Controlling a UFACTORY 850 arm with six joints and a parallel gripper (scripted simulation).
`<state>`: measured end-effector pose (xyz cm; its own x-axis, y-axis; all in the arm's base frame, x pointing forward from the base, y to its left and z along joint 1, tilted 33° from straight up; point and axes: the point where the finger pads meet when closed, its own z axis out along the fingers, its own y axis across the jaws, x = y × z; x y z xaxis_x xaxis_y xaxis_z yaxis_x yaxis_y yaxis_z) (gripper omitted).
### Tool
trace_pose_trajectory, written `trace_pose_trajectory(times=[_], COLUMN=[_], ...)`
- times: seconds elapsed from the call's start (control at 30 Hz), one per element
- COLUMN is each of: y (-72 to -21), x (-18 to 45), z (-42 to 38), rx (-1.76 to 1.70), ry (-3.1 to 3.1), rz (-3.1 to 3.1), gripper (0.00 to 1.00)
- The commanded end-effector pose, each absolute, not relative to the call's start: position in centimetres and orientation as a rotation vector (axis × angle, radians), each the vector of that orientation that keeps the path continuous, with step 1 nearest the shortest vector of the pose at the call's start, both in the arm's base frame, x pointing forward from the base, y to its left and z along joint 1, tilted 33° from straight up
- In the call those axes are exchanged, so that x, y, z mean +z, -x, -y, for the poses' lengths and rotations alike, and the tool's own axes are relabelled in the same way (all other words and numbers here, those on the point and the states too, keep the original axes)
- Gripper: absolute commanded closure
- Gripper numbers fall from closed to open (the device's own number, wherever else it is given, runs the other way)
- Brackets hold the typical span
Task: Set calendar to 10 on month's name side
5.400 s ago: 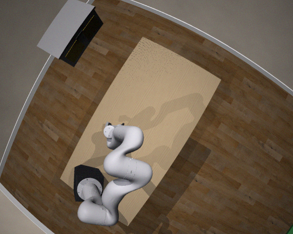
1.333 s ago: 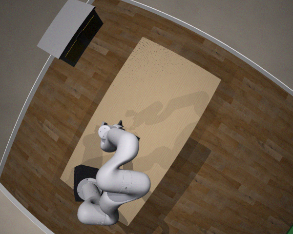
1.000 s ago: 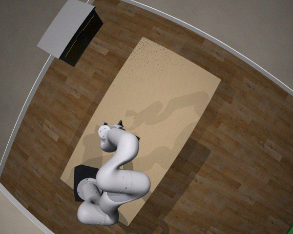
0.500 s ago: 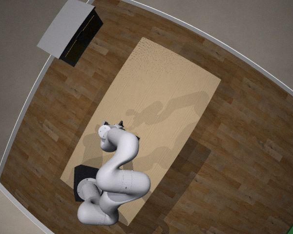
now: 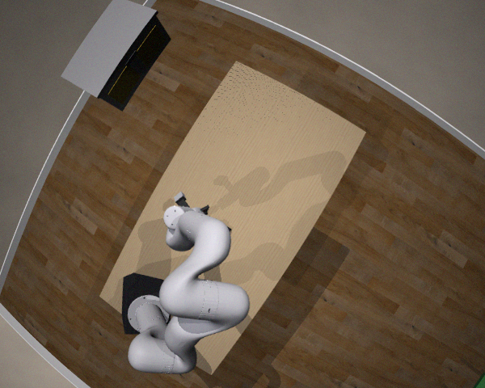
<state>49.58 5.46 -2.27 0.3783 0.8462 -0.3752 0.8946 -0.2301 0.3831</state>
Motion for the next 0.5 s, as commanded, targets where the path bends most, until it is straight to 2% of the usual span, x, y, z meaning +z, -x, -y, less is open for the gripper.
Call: trace_pose_trajectory(times=[0.0,0.47], y=[-49.67,-49.76], x=[-2.31,-2.51], z=[-5.46,-5.34], rx=[-0.027,0.126], ry=[-2.212,-2.436], rz=[-1.307,-0.833], gripper=[0.00,0.00])
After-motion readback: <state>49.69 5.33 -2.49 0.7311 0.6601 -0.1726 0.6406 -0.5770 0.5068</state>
